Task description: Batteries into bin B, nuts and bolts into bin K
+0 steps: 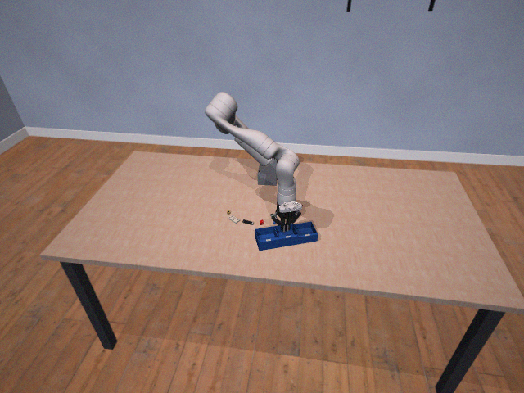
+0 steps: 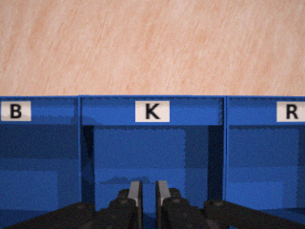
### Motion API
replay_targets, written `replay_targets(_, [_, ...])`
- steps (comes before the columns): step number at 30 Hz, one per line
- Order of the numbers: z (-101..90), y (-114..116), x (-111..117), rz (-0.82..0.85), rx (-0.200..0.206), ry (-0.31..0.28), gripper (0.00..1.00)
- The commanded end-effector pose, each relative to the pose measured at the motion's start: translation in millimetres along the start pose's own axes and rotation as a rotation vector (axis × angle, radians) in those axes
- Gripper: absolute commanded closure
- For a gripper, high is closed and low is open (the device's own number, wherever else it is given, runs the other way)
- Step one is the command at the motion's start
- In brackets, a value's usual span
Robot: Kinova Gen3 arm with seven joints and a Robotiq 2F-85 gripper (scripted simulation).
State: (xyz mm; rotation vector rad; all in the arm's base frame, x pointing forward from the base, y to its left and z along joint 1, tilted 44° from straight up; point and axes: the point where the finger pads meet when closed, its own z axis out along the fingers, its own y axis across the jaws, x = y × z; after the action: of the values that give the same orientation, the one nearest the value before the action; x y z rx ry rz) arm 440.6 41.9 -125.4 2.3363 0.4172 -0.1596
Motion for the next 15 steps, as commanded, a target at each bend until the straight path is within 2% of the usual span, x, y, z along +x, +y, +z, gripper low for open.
replay_targets(1, [-6.2,0,2,0.001,0.002,0.007,0.91])
replay_targets(10, [-15.6,0,2,0.001,0.002,0.007,0.91])
replay_targets(15, [-35.6,0,2,0.001,0.002,0.007,0.91])
